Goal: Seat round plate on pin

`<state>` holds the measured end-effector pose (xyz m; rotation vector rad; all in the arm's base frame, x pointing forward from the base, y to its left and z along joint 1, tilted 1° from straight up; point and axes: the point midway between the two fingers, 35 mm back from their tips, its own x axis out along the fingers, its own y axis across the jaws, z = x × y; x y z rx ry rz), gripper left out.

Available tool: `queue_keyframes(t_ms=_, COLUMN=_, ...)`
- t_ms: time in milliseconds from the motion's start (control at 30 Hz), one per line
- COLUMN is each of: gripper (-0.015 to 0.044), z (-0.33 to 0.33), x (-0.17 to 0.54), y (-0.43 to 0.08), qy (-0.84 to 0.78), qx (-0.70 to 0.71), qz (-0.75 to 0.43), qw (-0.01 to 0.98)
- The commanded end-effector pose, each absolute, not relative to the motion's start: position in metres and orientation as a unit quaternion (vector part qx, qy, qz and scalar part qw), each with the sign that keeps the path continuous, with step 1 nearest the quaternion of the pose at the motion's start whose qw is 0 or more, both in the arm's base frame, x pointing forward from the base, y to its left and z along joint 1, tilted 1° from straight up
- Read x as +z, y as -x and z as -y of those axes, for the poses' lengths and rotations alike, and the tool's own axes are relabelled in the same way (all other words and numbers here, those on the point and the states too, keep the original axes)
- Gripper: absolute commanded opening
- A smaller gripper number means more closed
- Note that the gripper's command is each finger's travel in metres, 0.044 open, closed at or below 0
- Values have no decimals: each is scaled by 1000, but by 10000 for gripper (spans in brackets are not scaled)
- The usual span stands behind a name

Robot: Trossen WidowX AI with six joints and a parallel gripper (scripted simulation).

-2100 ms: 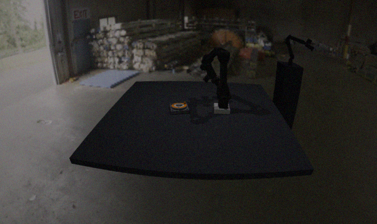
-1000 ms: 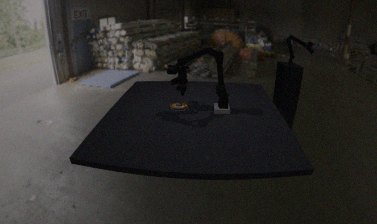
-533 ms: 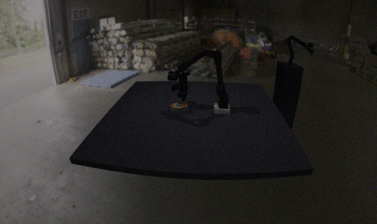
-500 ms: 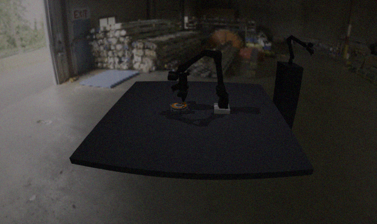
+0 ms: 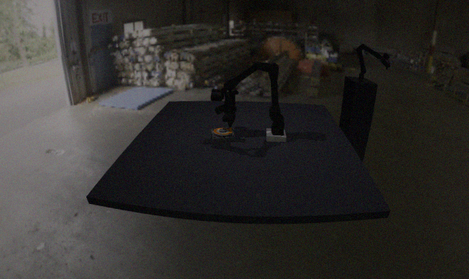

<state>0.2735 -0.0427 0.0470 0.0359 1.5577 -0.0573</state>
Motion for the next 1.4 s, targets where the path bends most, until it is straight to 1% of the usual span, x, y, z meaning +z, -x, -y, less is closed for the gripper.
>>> queue_keyframes(t_ms=0, gripper=0, z=37, x=44, y=-268, qy=-19, qx=-23, qz=-706, qw=707)
queue_keyframes(t_ms=1367, gripper=0, z=9, x=44, y=-261, qy=-20, qx=-22, qz=-707, qw=707)
